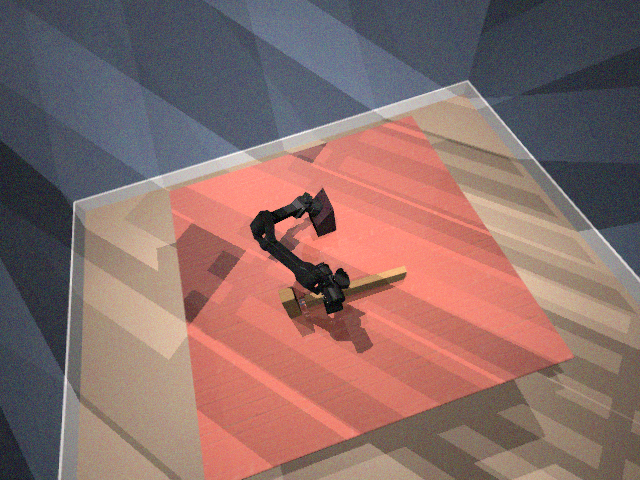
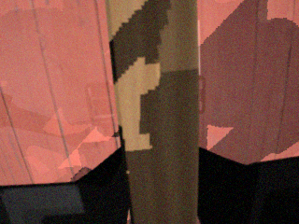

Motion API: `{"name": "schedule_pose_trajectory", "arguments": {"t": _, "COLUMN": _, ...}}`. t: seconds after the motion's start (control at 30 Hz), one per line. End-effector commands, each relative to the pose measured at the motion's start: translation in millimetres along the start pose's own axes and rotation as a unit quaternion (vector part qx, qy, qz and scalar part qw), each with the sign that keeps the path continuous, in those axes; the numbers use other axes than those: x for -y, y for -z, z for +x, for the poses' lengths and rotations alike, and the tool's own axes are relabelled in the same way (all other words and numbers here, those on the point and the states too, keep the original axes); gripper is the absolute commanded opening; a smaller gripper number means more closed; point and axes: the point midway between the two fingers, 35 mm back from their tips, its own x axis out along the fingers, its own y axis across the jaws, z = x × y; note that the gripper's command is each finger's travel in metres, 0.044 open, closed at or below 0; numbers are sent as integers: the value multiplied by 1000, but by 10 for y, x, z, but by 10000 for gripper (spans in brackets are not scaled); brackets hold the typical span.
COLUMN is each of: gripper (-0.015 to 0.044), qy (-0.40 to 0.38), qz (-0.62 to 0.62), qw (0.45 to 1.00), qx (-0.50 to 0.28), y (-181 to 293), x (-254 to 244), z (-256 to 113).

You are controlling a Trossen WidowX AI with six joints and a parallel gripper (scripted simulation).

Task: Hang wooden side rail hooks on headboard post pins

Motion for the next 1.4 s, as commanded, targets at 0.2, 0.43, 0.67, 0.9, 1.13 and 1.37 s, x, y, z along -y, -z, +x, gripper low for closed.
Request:
{"name": "schedule_pose_trajectory", "arguments": {"t": 0.2, "gripper": 0, "qy": 7, "qz": 1, "qw": 1000, "qx": 0, "y": 26, "x": 14, "z": -47}}
{"name": "schedule_pose_trajectory", "arguments": {"t": 0.43, "gripper": 0, "qy": 7, "qz": 1, "qw": 1000, "qx": 0, "y": 34, "x": 20, "z": -44}}
{"name": "schedule_pose_trajectory", "arguments": {"t": 0.67, "gripper": 0, "qy": 7, "qz": 1, "qw": 1000, "qx": 0, "y": 41, "x": 24, "z": -43}}
{"name": "schedule_pose_trajectory", "arguments": {"t": 0.9, "gripper": 0, "qy": 7, "qz": 1, "qw": 1000, "qx": 0, "y": 49, "x": 20, "z": -43}}
{"name": "schedule_pose_trajectory", "arguments": {"t": 1.13, "gripper": 0, "qy": 7, "qz": 1, "qw": 1000, "qx": 0, "y": 57, "x": 13, "z": -43}}
{"name": "schedule_pose_trajectory", "arguments": {"t": 1.37, "gripper": 0, "qy": 7, "qz": 1, "qw": 1000, "qx": 0, "y": 64, "x": 15, "z": -42}}
